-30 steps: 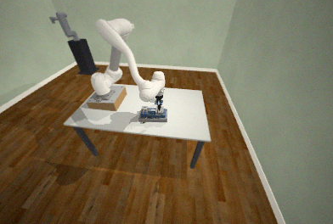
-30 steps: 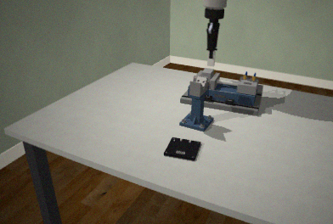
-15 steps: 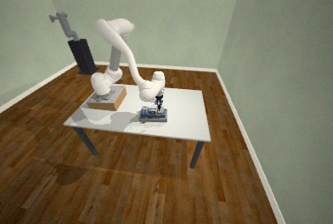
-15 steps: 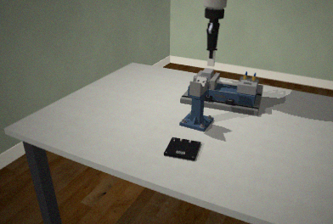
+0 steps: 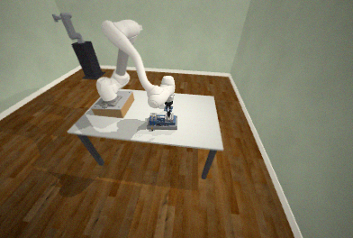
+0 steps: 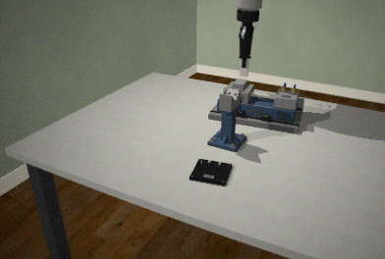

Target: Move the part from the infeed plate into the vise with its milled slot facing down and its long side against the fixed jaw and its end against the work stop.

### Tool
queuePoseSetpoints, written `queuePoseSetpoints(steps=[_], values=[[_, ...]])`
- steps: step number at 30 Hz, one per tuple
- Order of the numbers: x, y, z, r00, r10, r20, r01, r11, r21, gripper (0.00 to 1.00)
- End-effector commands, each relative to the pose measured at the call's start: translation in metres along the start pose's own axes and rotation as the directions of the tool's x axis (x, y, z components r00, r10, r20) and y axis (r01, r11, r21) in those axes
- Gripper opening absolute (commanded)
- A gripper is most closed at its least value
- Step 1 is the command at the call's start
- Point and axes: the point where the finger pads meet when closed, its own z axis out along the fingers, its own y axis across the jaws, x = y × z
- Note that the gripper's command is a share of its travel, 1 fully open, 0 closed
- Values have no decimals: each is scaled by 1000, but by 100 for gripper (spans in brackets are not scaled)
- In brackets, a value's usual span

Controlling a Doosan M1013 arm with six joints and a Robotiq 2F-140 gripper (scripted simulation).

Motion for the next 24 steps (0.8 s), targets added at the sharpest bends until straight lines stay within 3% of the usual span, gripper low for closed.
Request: queuePoseSetpoints(steps=[1, 24], values=[[-2, 2, 3, 1000, -8, 2, 8, 1000, -1, 0], [-2, 2, 8, 1000, -8, 2, 8, 1000, -1, 0]])
